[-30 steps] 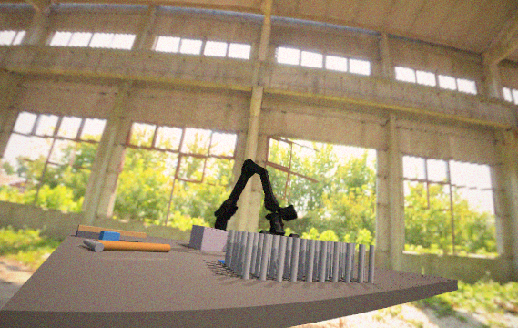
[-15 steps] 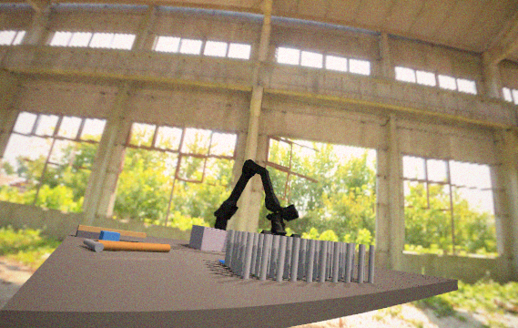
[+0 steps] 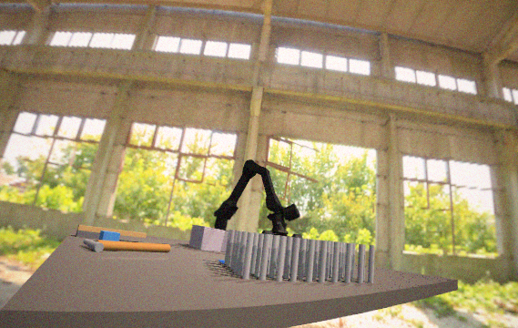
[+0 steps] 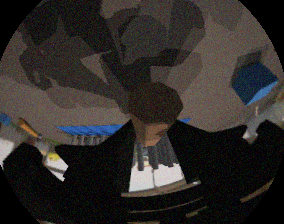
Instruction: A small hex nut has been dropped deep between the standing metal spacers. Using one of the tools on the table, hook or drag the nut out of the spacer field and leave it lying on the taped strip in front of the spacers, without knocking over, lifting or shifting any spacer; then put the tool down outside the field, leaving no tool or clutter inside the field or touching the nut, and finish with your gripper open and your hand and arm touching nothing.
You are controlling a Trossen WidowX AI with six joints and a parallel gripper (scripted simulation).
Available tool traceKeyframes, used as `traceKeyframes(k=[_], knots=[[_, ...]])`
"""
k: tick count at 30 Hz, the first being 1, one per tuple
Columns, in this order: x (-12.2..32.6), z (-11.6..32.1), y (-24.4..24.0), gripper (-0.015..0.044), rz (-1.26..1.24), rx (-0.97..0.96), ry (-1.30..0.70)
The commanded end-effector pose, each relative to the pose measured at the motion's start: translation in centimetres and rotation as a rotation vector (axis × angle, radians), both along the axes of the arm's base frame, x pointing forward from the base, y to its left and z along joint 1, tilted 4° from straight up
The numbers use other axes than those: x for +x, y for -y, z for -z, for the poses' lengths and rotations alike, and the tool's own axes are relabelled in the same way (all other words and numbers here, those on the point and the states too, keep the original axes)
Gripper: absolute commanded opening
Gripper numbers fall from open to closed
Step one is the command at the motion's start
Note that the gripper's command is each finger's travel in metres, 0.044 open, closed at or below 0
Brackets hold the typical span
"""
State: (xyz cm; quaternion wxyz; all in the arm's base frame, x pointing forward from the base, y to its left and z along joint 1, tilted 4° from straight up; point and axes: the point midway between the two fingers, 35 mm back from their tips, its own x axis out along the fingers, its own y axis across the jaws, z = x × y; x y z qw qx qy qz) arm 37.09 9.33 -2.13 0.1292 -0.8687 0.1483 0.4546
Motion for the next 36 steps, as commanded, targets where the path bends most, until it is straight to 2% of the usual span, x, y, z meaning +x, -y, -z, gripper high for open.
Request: traceKeyframes(k=[1, 36], knots=[[0.6, -0.3, 0.0, 0.0, -0.003, 0.001, 0.009], [3.2, -0.3, 1.1, 0.0, -0.003, 0.0, 0.012]])
